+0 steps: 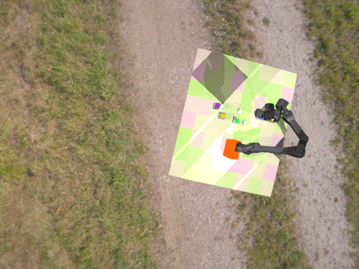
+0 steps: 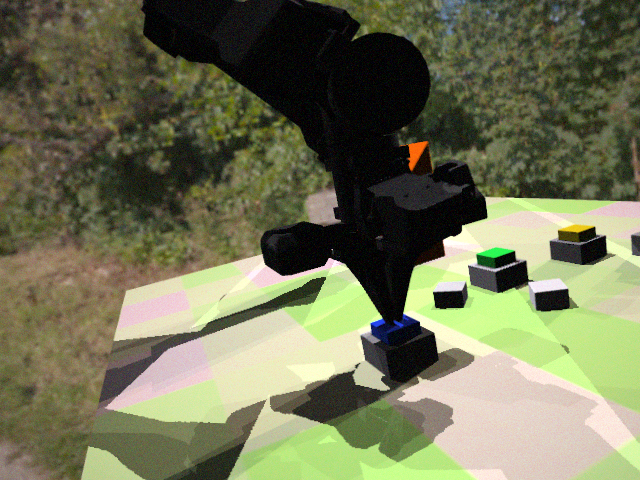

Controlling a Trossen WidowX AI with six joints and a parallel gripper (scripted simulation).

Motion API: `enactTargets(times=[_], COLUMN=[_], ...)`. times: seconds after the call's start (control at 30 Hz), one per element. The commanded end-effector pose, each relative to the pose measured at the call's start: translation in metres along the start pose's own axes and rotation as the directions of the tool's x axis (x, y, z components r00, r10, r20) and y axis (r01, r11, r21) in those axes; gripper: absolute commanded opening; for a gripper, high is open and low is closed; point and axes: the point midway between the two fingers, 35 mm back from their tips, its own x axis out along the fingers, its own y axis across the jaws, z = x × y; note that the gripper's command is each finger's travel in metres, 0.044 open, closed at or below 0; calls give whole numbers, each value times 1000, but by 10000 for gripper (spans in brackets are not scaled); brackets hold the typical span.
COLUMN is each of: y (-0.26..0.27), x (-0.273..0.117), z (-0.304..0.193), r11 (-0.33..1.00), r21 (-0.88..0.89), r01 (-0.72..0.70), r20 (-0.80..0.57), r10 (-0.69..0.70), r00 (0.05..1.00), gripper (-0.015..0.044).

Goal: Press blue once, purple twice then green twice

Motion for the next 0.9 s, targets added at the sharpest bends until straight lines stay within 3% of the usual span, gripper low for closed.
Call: enactTargets(times=[0.0, 0.13, 0.3, 0.53, 0.87], y=[1, 1, 1, 12, 175], x=[-25, -30, -86, -90, -106], z=[1, 1, 1, 8, 54], r11=[1000, 1000, 1000, 1000, 997], r21=[1, 1, 0, 0, 1], r01=[-3, -4, -7, -14, -71], r20=[6, 6, 5, 10, 35], r10=[3, 4, 7, 14, 71], r00=[1000, 1000, 1000, 1000, 997], gripper=[20, 20, 20, 20, 20])
